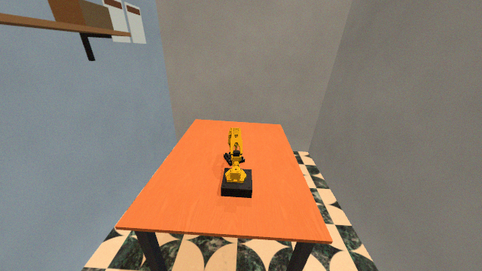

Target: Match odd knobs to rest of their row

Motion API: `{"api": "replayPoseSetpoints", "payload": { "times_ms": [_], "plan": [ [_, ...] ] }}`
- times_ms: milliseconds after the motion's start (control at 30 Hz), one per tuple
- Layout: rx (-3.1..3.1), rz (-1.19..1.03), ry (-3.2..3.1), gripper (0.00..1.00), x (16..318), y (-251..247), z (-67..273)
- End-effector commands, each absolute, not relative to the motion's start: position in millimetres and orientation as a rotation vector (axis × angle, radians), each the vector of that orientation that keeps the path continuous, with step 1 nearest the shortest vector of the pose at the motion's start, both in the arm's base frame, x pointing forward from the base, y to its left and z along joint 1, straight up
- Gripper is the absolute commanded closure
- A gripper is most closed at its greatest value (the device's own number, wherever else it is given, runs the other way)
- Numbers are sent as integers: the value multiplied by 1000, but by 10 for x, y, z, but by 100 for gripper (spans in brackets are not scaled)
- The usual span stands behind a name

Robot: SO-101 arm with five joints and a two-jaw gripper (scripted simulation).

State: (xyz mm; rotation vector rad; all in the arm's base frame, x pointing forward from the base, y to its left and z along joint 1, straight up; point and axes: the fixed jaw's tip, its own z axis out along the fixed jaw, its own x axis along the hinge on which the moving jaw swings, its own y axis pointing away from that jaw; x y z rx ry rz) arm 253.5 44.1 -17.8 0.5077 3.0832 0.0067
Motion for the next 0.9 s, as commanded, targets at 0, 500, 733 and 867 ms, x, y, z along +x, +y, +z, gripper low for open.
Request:
{"api": "replayPoseSetpoints", "payload": {
  "times_ms": [0,500,733,867],
  "plan": [
    [525,1,3096,90,2510,411,-241],
    [525,1,3096,90,2484,408,-284],
    [525,1,3096,90,2471,407,-302],
    [525,1,3096,90,2472,407,-301]
  ]
}}
